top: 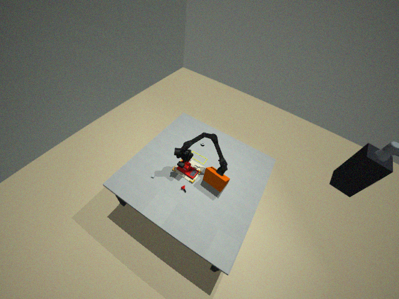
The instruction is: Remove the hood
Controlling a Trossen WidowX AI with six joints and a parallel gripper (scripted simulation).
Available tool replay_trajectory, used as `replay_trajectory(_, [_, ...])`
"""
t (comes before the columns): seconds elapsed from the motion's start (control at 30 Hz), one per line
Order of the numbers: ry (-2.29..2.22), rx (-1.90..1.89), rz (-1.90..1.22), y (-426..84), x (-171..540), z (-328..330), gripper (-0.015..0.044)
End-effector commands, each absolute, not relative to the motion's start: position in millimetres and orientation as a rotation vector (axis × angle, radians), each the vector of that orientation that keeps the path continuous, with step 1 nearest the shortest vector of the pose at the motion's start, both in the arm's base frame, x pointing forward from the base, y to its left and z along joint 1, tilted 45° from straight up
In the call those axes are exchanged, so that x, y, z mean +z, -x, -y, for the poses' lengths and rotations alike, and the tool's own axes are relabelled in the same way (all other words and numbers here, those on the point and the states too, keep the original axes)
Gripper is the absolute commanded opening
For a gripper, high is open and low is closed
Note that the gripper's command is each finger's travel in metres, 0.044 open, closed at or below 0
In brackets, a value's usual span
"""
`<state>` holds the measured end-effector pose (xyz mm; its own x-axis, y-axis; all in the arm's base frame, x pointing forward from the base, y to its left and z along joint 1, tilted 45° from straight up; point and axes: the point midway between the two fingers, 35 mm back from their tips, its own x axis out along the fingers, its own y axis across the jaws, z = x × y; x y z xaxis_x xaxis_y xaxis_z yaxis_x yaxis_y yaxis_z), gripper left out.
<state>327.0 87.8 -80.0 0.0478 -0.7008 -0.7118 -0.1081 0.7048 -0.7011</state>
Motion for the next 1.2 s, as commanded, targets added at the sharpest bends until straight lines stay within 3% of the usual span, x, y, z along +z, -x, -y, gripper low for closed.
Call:
replay_trajectory(0.0, [0.689, -0.507, -1.462, -329, -64, -106, 0.0000])
replay_trajectory(1.17, [0.691, -0.495, -1.467, -338, 26, -19, 0.0000])
